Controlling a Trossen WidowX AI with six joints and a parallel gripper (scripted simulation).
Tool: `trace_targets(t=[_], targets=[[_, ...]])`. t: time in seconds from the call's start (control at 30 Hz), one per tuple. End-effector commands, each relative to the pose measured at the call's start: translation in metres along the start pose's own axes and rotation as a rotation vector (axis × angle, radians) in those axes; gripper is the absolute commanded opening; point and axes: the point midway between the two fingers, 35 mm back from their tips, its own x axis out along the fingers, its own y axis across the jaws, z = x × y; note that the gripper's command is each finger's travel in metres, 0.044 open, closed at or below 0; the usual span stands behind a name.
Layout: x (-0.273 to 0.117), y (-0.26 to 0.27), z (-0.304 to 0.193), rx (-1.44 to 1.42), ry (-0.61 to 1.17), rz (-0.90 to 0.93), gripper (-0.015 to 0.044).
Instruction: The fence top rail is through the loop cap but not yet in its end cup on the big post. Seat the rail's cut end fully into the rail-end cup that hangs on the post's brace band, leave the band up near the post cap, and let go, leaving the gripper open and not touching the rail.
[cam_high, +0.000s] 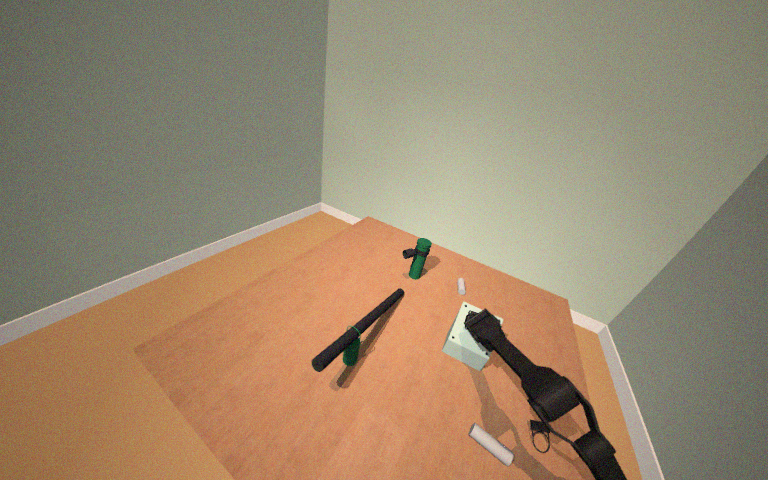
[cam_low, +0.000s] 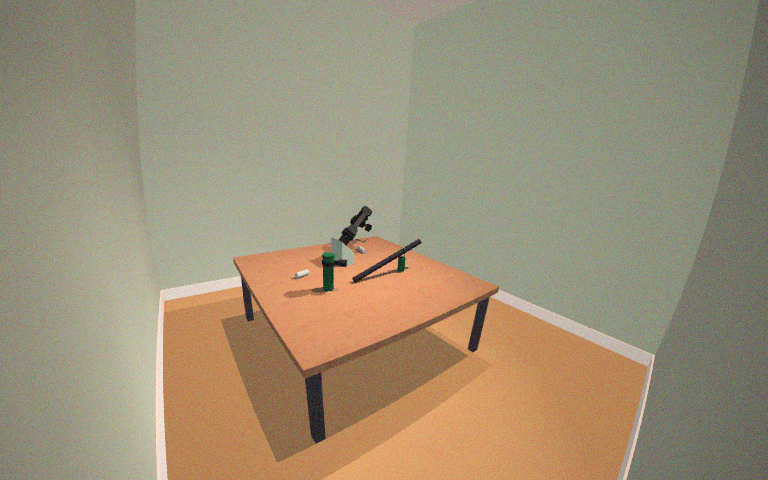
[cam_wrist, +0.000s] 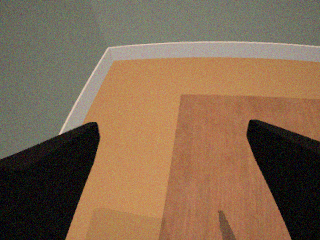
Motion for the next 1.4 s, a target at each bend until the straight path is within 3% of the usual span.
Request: trace_targets(t=[0.0,0.13,0.4,0.73,1.07,1.37], targets=[[0.001,-0.001,0.000,-0.001,0.000,-0.002,0.0426],[0.019,-0.033,0.001,-0.029,0.000,-0.054,0.0440],[0.067,-0.165,0.013,-0.135,0.007,-0.255,0.0440],[0.083,-0.320,0.029,-0.269,0.054,-0.461,0.0440],[0.056,-0.466,0.046,-0.386,0.158,-0.637,0.0440],[-0.009,-0.597,0.069,-0.510,0.286,-0.868,0.0440]])
